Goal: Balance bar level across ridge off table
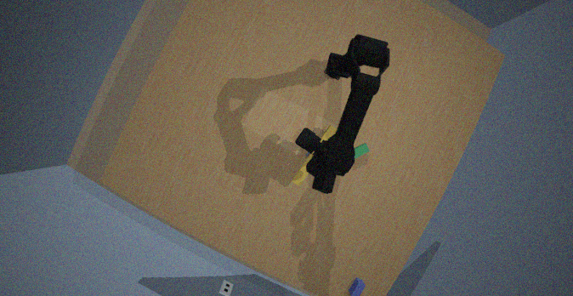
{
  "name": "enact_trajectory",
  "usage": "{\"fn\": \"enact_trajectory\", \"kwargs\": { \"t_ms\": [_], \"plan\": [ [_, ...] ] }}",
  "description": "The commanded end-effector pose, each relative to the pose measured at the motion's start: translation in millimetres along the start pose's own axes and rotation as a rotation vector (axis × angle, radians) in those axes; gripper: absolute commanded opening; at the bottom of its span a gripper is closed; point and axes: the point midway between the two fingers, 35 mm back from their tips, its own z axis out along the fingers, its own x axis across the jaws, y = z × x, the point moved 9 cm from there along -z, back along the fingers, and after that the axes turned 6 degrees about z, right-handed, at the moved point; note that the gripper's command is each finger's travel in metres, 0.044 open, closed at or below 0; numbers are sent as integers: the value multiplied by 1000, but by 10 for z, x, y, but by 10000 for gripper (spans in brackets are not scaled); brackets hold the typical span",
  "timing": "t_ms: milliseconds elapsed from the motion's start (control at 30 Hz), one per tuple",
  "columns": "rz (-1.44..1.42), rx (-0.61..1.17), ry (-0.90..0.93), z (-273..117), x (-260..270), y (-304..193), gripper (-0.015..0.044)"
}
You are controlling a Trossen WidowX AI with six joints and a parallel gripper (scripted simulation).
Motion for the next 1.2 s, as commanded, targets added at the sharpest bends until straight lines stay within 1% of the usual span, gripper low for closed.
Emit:
{"fn": "enact_trajectory", "kwargs": {
  "t_ms": [0, 167, 200, 567, 867, 900, 1000, 1033, 1167],
  "plan": [
    [0, 0, 0, 1, 0, 0, 172],
    [0, 0, 0, 1, 0, 0, 173],
    [0, 0, 0, 1, 0, 0, 185],
    [0, 0, 0, 1, 0, 0, 185],
    [0, 0, 0, 1, 0, 0, 421],
    [0, 0, 0, 1, 0, 0, 440],
    [0, 0, 0, -20, 2, 3, 440],
    [0, 0, 0, -80, 7, 13, 440],
    [0, 0, 0, -563, 22, 44, 440]
  ]
}}
